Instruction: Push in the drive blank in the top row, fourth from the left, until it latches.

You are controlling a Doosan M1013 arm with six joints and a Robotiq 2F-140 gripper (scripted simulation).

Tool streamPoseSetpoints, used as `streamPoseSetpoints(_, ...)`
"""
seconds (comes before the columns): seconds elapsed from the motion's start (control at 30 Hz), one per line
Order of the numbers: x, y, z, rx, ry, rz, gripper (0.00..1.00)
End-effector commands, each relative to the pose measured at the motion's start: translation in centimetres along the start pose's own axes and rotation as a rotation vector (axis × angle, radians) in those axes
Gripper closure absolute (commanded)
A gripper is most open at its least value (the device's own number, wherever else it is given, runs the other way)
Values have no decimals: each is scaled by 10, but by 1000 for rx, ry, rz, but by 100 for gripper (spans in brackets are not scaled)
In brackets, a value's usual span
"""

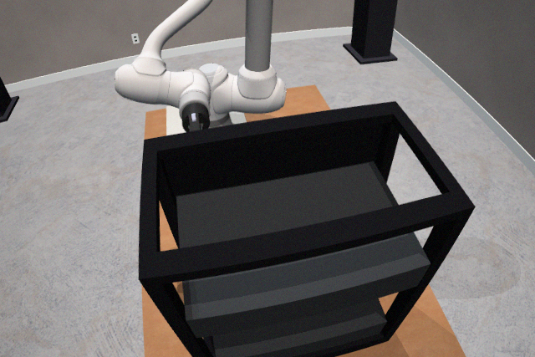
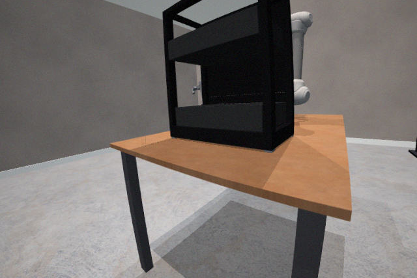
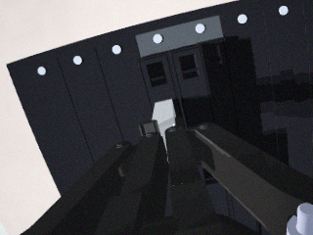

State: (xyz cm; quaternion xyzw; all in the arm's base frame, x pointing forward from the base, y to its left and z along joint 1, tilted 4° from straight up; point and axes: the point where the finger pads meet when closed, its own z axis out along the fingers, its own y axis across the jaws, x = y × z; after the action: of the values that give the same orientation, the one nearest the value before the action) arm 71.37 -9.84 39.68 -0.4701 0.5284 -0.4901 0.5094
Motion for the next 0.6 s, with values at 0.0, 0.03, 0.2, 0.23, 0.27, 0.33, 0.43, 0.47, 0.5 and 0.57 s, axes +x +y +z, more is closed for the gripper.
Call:
streamPoseSetpoints(0.0, 0, 0, 1, 0, 0, 0, 100)
streamPoseSetpoints(0.03, 0, 0, 1, 0, 0, 0, 100)
streamPoseSetpoints(0.2, 0, 0, 1, 0, 0, 0, 100)
streamPoseSetpoints(0.23, 0, 0, 1, 0, 0, 0, 100)
streamPoseSetpoints(0.27, 0, 0, 1, 0, 0, 0, 100)
streamPoseSetpoints(0.33, 0, 0, 3, 0, 0, 0, 100)
streamPoseSetpoints(0.43, 0, 0, 7, 0, 0, 0, 100)
streamPoseSetpoints(0.47, 0, 0, 9, 0, 0, 0, 100)
streamPoseSetpoints(0.5, 0, 0, 10, 0, 0, 0, 100)
streamPoseSetpoints(0.57, 0, 0, 10, 0, 0, 0, 100)
